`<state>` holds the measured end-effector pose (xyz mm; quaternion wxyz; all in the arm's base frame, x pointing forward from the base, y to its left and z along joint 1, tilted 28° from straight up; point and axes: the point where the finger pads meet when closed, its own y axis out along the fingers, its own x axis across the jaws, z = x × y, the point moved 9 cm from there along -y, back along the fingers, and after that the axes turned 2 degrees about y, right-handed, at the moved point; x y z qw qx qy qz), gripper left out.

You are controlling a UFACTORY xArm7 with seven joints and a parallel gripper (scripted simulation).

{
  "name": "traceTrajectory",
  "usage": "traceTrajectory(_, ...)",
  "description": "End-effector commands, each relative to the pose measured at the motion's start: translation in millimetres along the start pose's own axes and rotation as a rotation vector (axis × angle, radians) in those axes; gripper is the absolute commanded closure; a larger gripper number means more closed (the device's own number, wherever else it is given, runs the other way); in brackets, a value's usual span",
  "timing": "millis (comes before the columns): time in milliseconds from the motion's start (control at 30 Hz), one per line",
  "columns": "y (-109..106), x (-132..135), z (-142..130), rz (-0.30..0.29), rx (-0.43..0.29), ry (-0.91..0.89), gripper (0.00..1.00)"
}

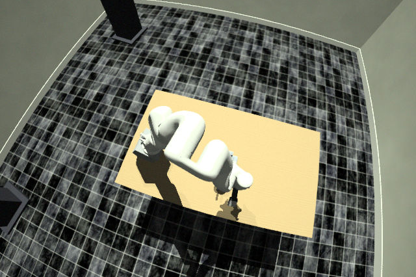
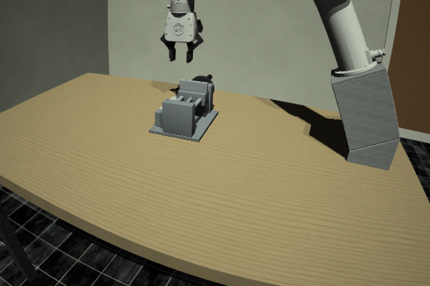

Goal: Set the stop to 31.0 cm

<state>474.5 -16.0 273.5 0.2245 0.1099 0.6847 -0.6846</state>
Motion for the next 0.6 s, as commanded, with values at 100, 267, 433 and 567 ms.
traceTrajectory(100, -0.9, 0.1, 0.6, 0.003, 0.0, 0.0, 0.43)
traceTrajectory(267, -0.9, 12.0, 4.5, 0.003, 0.0, 0.0, 0.43)
traceTrajectory(433, -0.7, 58.0, 19.4, 0.003, 0.0, 0.0, 0.43)
traceTrajectory(567, -0.6, 87.1, 28.8, 0.003, 0.0, 0.0, 0.43)
